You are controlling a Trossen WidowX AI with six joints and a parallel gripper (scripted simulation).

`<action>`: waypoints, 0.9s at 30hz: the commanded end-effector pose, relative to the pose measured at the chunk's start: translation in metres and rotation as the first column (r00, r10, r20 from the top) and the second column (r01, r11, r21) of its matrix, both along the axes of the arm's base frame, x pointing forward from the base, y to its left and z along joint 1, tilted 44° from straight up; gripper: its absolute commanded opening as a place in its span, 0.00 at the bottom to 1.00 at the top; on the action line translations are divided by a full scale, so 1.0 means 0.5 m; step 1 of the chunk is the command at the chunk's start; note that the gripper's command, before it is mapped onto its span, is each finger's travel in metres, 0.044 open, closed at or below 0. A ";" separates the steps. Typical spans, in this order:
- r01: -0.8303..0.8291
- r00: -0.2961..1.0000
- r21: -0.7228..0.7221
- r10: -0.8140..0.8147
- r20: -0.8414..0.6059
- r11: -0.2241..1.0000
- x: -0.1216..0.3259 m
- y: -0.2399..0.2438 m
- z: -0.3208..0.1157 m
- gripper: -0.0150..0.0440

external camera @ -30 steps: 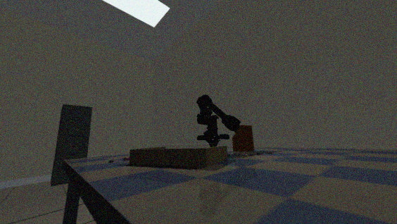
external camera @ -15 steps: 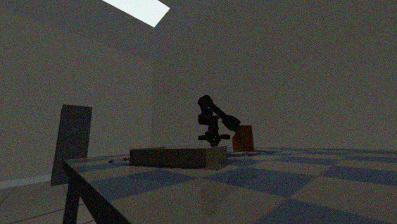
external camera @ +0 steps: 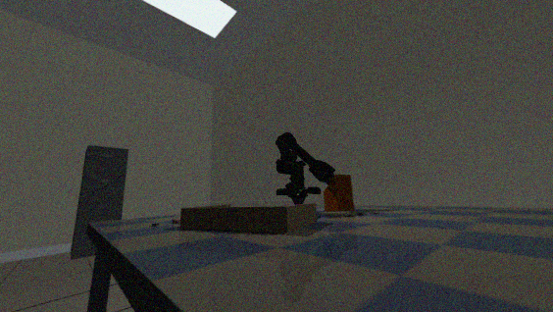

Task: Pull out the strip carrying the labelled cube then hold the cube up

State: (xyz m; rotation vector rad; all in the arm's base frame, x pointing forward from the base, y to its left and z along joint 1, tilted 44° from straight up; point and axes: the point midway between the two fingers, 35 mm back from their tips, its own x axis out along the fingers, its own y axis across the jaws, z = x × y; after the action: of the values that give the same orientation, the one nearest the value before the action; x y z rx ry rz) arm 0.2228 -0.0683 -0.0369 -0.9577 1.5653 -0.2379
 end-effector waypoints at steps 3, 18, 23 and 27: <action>0.008 1.000 -0.011 -0.008 -0.026 1.000 -0.018 -0.010 -0.003 0.25; 0.008 1.000 -0.011 -0.008 -0.026 1.000 -0.018 -0.010 -0.003 0.25; 0.007 1.000 -0.006 -0.007 -0.022 1.000 -0.001 0.049 0.048 0.25; 0.008 1.000 -0.009 -0.008 -0.026 1.000 -0.002 0.058 0.059 0.25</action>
State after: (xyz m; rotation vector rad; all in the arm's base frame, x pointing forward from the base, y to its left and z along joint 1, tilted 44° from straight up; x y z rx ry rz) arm 0.2171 -0.0515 -0.0177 -0.9773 1.5989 -0.2350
